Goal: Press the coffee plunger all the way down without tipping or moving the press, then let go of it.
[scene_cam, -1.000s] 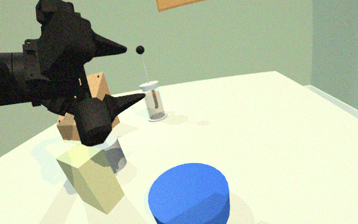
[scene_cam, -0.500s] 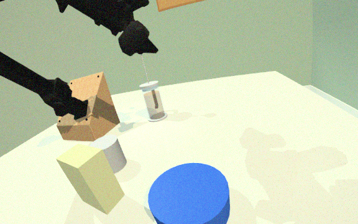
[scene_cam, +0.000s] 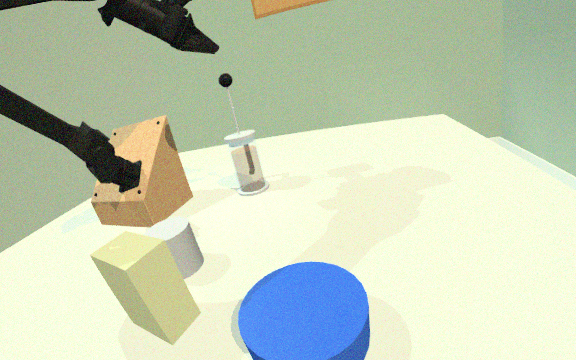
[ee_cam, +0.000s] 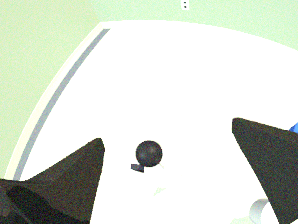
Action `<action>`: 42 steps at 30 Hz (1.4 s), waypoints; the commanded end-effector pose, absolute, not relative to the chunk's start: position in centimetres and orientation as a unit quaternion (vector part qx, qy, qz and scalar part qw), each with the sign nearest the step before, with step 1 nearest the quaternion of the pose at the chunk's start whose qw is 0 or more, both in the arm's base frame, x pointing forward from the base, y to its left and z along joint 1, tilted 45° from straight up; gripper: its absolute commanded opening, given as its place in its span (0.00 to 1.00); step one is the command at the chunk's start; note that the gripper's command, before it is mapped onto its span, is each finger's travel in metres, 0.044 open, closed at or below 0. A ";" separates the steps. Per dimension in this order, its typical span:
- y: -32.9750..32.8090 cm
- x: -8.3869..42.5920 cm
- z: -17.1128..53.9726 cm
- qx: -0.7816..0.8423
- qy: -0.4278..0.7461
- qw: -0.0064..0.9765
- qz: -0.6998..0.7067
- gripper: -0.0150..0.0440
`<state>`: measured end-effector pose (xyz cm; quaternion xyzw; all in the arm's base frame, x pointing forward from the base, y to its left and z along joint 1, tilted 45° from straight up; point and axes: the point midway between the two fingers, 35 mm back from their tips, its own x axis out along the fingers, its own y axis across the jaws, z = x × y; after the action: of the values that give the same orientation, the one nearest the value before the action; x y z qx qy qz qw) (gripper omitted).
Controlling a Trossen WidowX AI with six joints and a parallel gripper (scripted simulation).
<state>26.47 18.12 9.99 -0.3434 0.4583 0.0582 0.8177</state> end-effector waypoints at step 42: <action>16.1 24.9 3.6 -0.380 0.365 0.849 0.049 1.00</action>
<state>24.66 16.32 3.97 -0.3783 0.3629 0.0479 0.8503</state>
